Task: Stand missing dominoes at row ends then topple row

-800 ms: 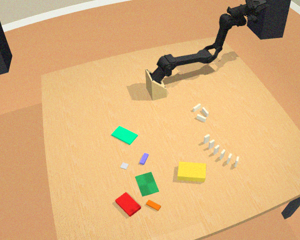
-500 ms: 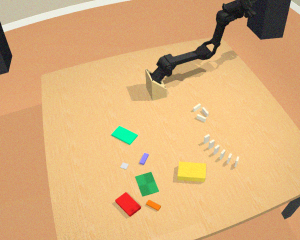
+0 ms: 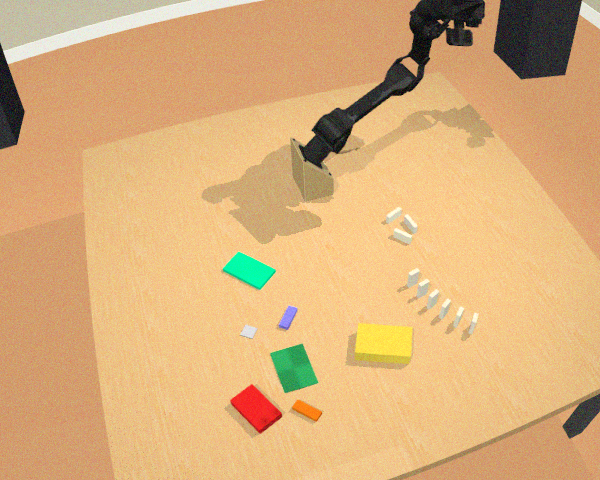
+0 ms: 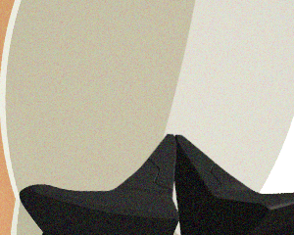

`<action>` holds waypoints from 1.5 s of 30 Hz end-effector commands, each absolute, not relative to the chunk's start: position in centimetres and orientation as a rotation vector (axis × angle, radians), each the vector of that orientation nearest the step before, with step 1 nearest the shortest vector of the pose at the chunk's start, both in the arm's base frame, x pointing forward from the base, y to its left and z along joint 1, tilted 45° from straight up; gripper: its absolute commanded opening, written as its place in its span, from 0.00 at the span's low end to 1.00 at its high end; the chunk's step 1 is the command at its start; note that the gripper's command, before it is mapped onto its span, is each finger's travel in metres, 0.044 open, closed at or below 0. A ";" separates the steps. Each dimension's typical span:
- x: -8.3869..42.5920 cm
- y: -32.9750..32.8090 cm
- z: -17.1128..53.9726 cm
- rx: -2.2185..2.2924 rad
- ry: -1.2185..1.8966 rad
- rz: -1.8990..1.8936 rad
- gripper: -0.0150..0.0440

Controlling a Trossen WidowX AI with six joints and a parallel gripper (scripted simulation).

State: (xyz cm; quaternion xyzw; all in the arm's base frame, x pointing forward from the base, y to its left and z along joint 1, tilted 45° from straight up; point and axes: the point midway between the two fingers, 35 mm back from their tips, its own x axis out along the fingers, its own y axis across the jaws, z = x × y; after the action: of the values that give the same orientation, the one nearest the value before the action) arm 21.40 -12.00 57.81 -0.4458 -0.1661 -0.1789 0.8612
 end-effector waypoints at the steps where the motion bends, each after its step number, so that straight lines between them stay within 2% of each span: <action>1: 24.6 -12.6 54.2 -0.760 -0.276 -0.251 0.25; 6: 27.7 -12.5 50.4 -0.582 -0.188 -0.134 0.25; 11: 31.8 -11.5 43.3 -0.244 0.003 0.029 0.25; 21: 35.4 -4.8 27.9 0.424 0.530 0.248 0.25; 28: 32.9 1.8 18.4 0.834 1.009 0.255 0.25; 37: 24.2 9.4 10.1 1.207 1.720 -0.026 0.25; 45: 23.4 9.8 9.7 1.224 1.773 -0.063 0.25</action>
State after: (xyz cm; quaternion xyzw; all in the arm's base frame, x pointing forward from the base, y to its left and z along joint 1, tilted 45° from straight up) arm 23.73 9.70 9.80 0.4967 0.7203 -0.0195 0.4837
